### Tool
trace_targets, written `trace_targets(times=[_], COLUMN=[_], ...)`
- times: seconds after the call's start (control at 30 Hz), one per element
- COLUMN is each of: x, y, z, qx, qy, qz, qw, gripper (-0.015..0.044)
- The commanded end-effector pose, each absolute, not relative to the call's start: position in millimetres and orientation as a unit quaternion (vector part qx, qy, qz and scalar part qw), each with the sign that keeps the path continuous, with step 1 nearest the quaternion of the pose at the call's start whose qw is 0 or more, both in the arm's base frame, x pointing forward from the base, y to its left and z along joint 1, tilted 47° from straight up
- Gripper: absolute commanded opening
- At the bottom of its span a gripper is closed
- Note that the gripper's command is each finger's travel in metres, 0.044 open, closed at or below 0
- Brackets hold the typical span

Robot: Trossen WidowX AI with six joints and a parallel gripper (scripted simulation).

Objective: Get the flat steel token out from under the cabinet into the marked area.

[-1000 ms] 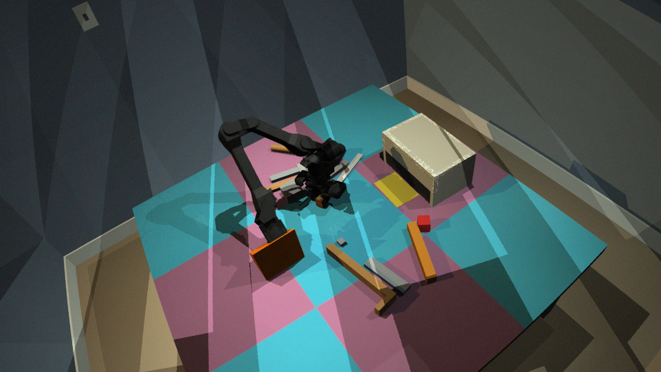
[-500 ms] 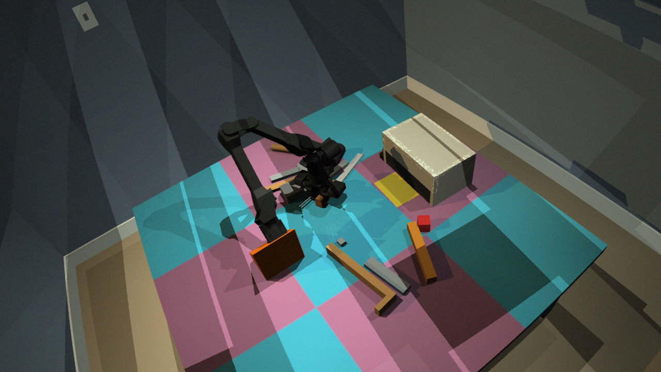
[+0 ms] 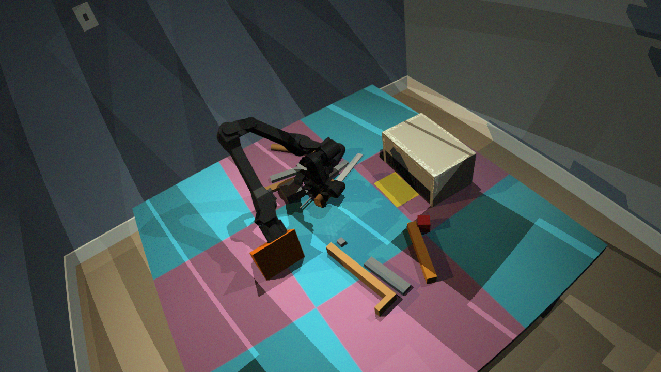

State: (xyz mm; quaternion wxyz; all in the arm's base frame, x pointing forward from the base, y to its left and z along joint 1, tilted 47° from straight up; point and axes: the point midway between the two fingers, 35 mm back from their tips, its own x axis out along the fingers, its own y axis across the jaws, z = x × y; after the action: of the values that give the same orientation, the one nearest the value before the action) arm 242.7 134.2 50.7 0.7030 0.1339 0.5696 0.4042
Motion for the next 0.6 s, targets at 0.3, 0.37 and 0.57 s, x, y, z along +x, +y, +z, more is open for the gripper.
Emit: trace_targets(times=[0.3,0.37,0.57], x=[243.0,242.9,242.8], y=[138.0,138.1,138.5], z=[55.5,55.7,56.1], qx=[0.130,0.130,0.130], qy=[0.562,0.562,0.562], qz=[0.413,0.413,0.413], qw=[0.705,0.705,0.705], gripper=[0.0000,0.0000,0.0000])
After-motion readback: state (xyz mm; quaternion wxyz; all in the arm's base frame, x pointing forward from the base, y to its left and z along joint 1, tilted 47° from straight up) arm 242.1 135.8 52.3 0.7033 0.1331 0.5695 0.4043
